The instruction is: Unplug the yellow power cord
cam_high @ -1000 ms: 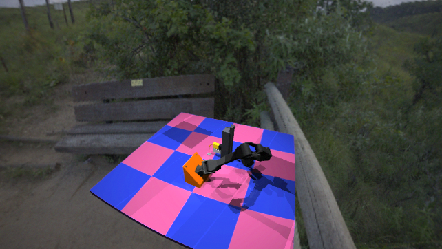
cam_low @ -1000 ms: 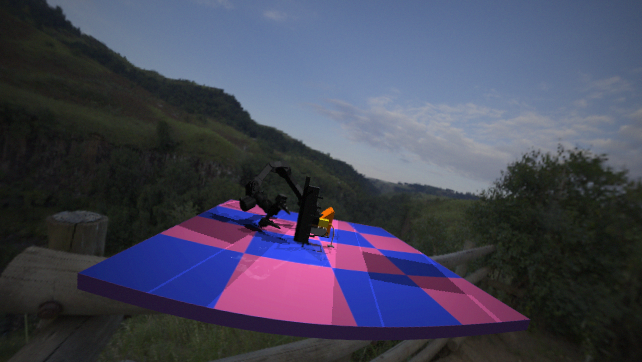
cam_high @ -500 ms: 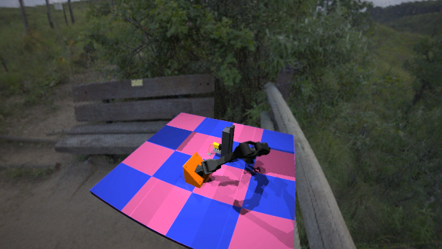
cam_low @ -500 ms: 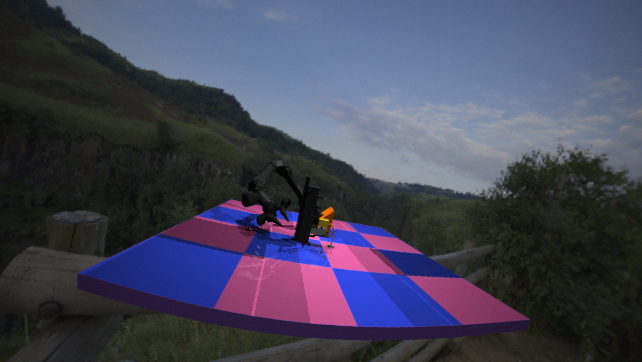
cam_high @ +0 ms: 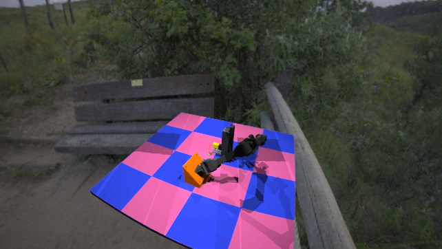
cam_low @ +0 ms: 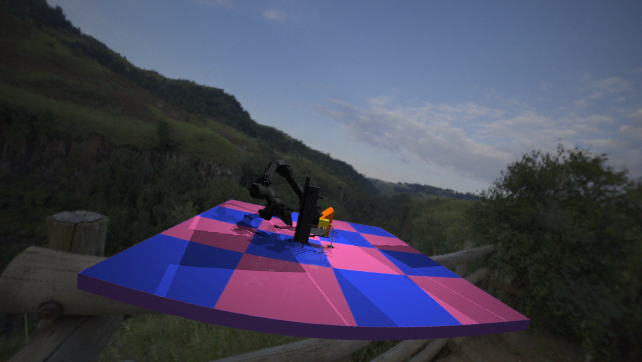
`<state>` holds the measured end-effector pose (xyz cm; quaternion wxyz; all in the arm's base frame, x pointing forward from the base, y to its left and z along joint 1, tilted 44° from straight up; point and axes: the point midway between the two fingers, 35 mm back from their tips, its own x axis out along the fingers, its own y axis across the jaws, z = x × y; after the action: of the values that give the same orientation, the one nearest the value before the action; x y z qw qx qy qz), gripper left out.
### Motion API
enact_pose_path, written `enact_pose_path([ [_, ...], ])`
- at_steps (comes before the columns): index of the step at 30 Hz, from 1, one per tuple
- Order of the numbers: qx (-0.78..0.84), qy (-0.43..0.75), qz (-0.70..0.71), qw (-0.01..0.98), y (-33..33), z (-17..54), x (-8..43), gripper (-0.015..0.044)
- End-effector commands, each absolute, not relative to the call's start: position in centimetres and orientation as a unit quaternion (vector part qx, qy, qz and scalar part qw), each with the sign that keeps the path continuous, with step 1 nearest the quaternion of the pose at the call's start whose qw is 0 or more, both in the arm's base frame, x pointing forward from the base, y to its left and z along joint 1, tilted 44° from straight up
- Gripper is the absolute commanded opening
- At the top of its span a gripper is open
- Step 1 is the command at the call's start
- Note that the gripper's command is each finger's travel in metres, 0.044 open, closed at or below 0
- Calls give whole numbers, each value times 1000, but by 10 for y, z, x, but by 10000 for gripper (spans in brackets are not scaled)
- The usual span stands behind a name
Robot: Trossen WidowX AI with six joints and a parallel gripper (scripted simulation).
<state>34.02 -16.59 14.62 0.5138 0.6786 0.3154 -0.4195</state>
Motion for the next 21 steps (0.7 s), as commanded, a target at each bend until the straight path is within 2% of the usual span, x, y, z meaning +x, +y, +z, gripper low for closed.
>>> enact_pose_path([
  [1,607,351,-384,601,-157,143,357,160],
  [11,391,409,-274,778,-127,143,399,160],
  [21,221,424,-193,857,-101,146,425,160],
])
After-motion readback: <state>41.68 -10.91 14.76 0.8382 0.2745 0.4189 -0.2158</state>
